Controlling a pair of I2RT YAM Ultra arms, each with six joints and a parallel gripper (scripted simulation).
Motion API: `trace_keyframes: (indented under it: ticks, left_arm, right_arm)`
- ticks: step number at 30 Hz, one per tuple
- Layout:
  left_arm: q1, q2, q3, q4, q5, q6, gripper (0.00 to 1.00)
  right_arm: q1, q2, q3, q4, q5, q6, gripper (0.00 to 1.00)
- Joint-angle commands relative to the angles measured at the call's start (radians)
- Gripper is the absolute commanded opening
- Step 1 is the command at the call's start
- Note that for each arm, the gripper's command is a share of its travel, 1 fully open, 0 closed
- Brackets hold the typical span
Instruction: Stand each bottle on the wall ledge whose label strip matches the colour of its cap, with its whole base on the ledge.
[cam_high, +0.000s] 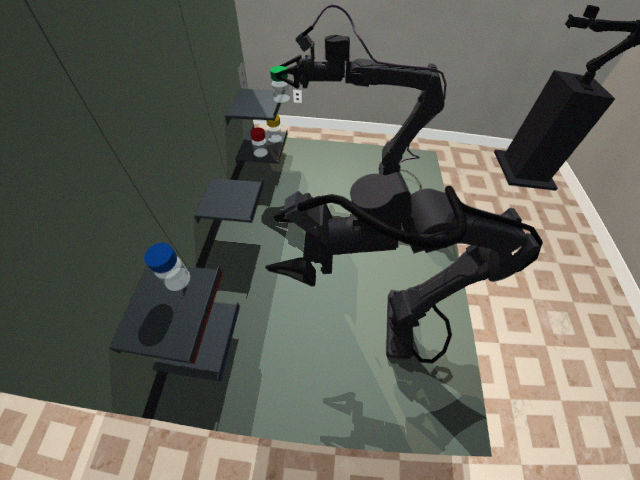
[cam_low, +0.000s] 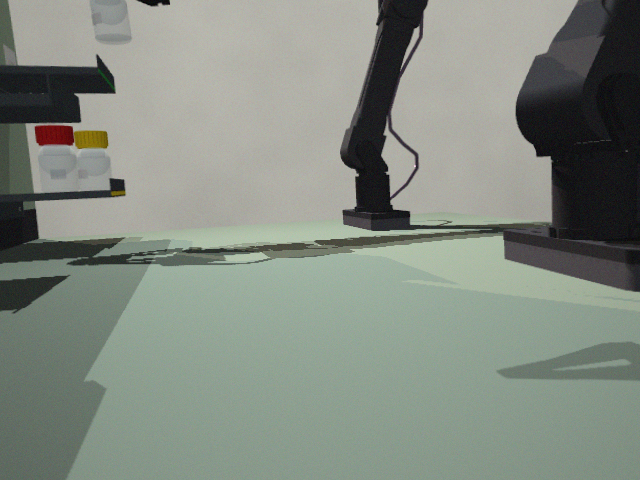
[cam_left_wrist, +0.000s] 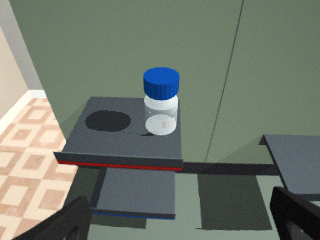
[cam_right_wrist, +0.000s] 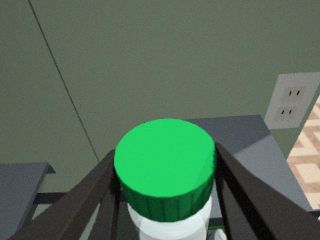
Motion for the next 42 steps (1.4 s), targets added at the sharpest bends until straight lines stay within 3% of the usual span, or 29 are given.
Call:
trace_keyframes:
  ticks: [1,20,35,37,42]
  left_arm:
    - [-0.003,0.001,0.026,0.003,-0.001,-0.002,1.00]
    - [-0.003,0.001,0.026,0.003,-0.001,-0.002,1.00]
    - [-0.003,0.001,0.026,0.003,-0.001,-0.002,1.00]
    - [-0.008,-0.002,0.034,0.043,-0.012,-0.001,0.81]
    - [-0.017,0.045,-0.023,0.240,-0.036,0.014,0.81]
  right_arm:
    - [0.015,0.031,0.061,0.081,0.013,0.003,0.50]
    - [0.025,0.227,0.192,0.170,0.021,-0.001,0.50]
    - [0.025,0.223,0.196,0.169,0.020,-0.001,0.50]
    - [0.019,0.227,0.190,0.156,0.014,0.000,0.50]
    - [0.019,0.227,0.190,0.156,0.014,0.000,0.50]
